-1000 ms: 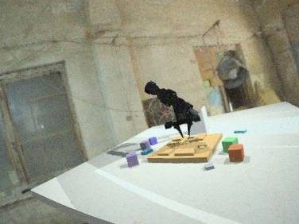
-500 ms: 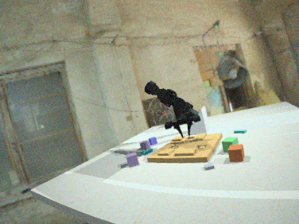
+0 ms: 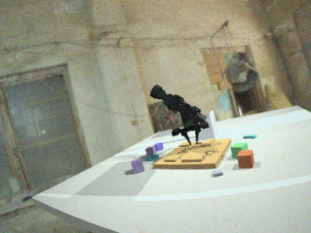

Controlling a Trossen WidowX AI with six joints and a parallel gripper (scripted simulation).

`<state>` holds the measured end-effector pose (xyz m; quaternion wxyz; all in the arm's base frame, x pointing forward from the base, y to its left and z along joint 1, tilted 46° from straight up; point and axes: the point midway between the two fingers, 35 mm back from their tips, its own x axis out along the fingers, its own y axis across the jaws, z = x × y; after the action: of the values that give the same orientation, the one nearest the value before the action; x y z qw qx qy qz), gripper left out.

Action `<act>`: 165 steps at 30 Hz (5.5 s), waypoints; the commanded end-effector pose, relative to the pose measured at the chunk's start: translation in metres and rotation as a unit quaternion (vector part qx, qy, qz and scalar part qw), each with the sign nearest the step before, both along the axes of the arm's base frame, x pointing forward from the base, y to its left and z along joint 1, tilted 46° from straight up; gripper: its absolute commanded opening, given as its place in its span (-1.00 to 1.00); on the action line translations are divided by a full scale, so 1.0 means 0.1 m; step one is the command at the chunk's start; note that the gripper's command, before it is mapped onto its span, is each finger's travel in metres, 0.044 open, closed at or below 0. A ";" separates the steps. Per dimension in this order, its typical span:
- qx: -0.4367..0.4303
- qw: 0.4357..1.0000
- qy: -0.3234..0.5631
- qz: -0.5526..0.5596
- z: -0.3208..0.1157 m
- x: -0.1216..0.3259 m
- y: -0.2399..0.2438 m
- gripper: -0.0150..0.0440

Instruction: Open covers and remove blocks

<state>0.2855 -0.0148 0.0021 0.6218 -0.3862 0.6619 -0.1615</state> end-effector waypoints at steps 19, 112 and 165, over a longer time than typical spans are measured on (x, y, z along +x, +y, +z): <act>-0.004 1.000 0.004 0.000 -0.10 -0.01 -0.12 0.00; 0.003 1.000 0.005 0.002 0.37 -0.02 0.71 -0.22; 0.012 1.000 0.005 0.002 -1.02 -0.30 2.13 -0.22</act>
<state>0.2617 0.1927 -0.0878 0.6267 -0.3814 0.6635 -0.1467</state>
